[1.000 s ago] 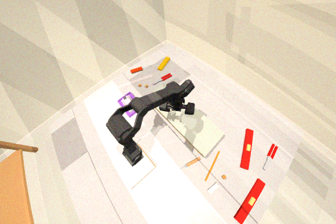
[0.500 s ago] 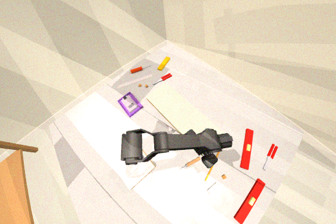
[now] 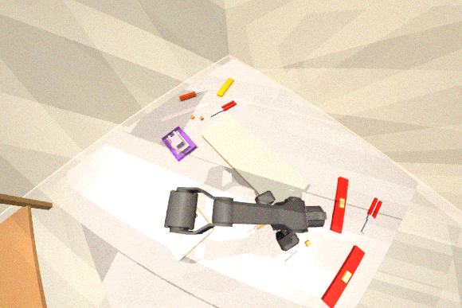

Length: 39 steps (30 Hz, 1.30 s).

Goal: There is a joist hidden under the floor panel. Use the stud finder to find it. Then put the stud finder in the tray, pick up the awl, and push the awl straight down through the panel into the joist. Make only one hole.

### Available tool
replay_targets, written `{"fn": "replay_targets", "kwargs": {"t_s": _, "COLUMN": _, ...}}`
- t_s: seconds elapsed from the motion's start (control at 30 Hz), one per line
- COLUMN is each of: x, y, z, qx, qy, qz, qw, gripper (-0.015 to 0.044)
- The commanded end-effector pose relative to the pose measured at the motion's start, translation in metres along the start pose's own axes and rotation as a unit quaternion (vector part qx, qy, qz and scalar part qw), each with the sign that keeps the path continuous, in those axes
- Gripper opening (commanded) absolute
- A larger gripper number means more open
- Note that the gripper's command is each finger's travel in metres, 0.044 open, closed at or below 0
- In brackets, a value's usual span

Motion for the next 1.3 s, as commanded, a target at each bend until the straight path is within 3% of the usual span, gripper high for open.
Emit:
{"fn": "replay_targets", "kwargs": {"t_s": 0.0, "x": 0.003, "y": 0.0, "z": 0.0, "qx": 0.004, "qy": 0.0, "qz": 0.0, "qw": 1.0, "gripper": 0.044}}
{"fn": "replay_targets", "kwargs": {"t_s": 1.03, "x": 0.049, "y": 0.0, "z": 0.003, "qx": 0.004, "qy": 0.001, "qz": 0.0, "qw": 1.0, "gripper": 0.044}}
{"fn": "replay_targets", "kwargs": {"t_s": 1.27, "x": 0.049, "y": 0.0, "z": 0.003, "qx": 0.004, "qy": 0.001, "qz": 0.0, "qw": 1.0, "gripper": 0.0256}}
Point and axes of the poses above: the point midway between the two fingers, 35 mm back from their tips, its own x axis out along the fingers, its own y axis across the jaws, z = x × y, the point moved 5 cm from there along -x, back along the fingers, and after that the axes turned 13 degrees about -x, right-handed, at the moved point
